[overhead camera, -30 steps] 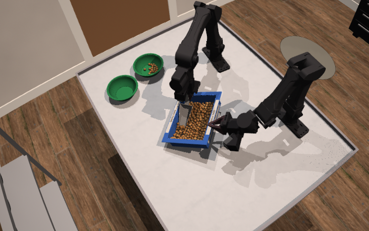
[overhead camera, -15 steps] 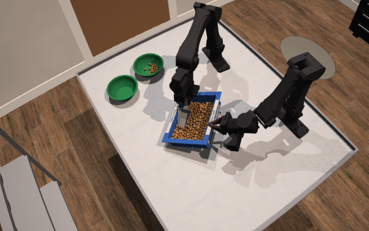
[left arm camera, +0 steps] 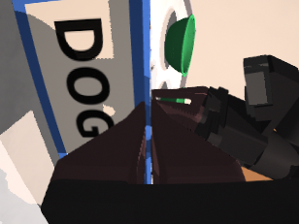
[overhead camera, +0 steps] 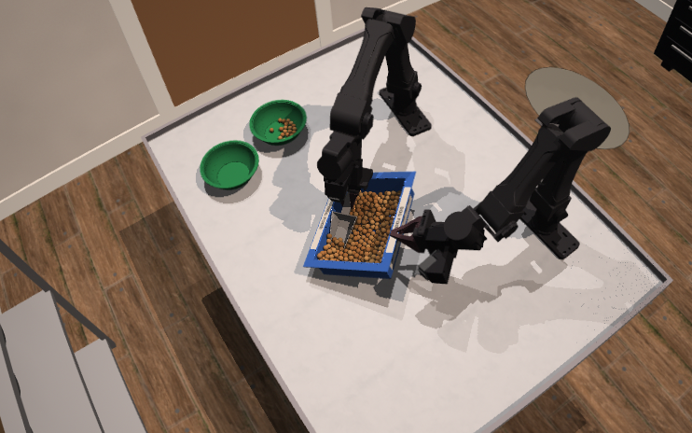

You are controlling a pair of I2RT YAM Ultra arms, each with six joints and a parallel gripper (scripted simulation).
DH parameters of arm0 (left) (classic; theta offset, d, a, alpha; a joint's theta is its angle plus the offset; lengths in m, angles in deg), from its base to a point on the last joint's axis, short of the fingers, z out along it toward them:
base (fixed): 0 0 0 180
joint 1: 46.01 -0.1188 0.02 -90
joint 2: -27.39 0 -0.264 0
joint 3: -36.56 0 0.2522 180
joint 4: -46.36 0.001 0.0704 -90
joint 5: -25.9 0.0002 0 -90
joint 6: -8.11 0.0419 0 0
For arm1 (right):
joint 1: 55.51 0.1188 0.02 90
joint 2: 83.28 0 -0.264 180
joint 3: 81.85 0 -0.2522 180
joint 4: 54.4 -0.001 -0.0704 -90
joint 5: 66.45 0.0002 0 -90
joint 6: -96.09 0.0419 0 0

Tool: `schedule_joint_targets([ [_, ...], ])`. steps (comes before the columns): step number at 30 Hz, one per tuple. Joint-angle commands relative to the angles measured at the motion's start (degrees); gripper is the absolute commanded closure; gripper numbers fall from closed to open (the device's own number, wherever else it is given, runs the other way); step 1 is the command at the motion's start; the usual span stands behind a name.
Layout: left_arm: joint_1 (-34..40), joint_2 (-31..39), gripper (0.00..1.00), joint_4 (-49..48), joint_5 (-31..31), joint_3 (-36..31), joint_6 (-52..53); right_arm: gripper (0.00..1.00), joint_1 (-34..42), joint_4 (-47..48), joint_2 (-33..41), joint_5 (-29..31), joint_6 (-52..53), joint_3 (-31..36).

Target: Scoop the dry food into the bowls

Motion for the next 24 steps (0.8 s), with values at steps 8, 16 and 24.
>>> schedule_joint_targets([
  [8,0.2,2.4,1.00,-2.7,1.7,2.5,1.8,1.00,0.4,2.9,2.2,-0.6,0.1,0.9],
  [16,0.2,2.4,1.00,-2.7,1.7,2.5,1.8,1.00,0.9,3.0,-1.3,-0.4,0.5,-2.6],
  [24,0.2,2.3,1.00,-2.7,1.6,2.3,1.9,1.00,1.3,0.7,-5.7,-0.1,0.9,-9.0],
])
